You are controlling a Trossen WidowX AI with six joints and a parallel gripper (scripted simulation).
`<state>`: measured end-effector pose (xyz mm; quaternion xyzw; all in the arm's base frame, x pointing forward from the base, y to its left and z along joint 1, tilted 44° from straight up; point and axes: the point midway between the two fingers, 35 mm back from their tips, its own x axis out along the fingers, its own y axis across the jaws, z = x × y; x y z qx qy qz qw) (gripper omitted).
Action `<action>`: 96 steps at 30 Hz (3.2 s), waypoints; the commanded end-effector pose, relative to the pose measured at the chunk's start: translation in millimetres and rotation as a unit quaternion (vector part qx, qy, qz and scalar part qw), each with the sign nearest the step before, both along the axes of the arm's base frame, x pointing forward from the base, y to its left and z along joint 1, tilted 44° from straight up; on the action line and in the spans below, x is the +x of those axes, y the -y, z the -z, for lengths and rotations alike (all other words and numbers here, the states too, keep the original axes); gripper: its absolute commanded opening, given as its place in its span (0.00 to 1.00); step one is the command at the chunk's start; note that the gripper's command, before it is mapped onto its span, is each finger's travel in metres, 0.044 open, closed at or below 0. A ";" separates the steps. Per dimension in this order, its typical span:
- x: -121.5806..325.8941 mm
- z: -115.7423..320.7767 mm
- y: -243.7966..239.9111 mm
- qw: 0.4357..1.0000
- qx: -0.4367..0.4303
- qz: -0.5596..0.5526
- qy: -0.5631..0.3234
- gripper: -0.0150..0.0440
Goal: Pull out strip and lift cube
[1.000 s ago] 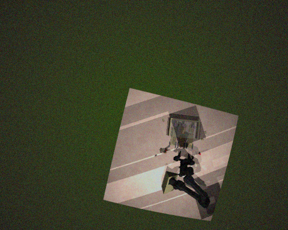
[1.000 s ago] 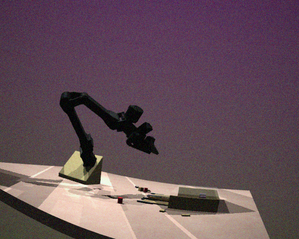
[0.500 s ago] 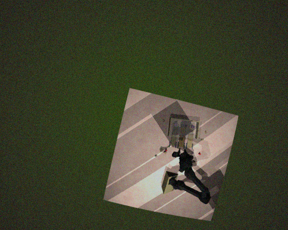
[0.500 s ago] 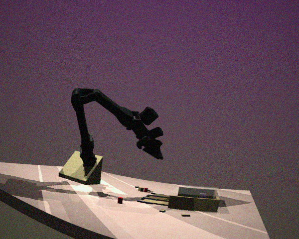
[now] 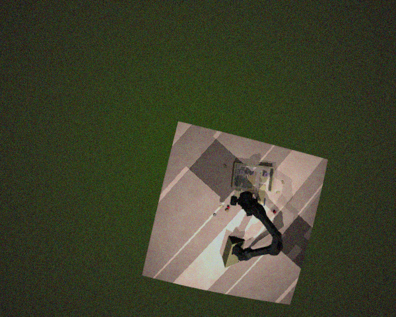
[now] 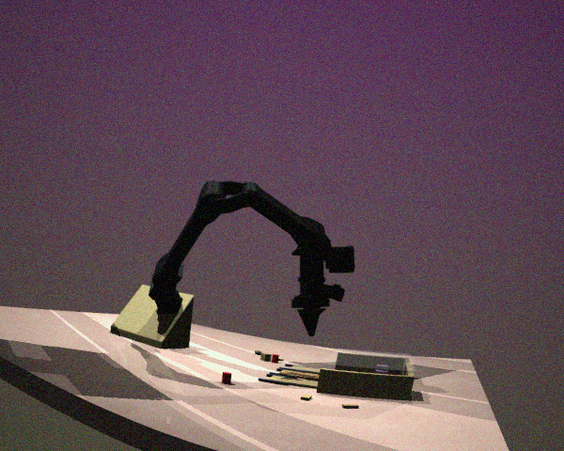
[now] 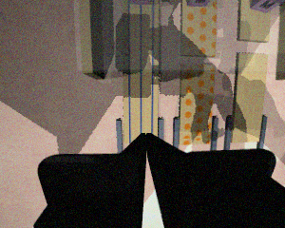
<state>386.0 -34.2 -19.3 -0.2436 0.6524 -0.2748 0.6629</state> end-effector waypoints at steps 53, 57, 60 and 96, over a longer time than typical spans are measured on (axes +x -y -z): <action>-19.3 63.3 58.1 0.998 0.002 0.048 -0.051 0.25; -19.3 63.3 58.1 0.998 0.002 0.048 -0.051 0.25; -19.3 63.3 58.1 0.998 0.002 0.048 -0.051 0.25; -19.1 65.5 60.0 0.998 0.001 0.048 -0.051 0.25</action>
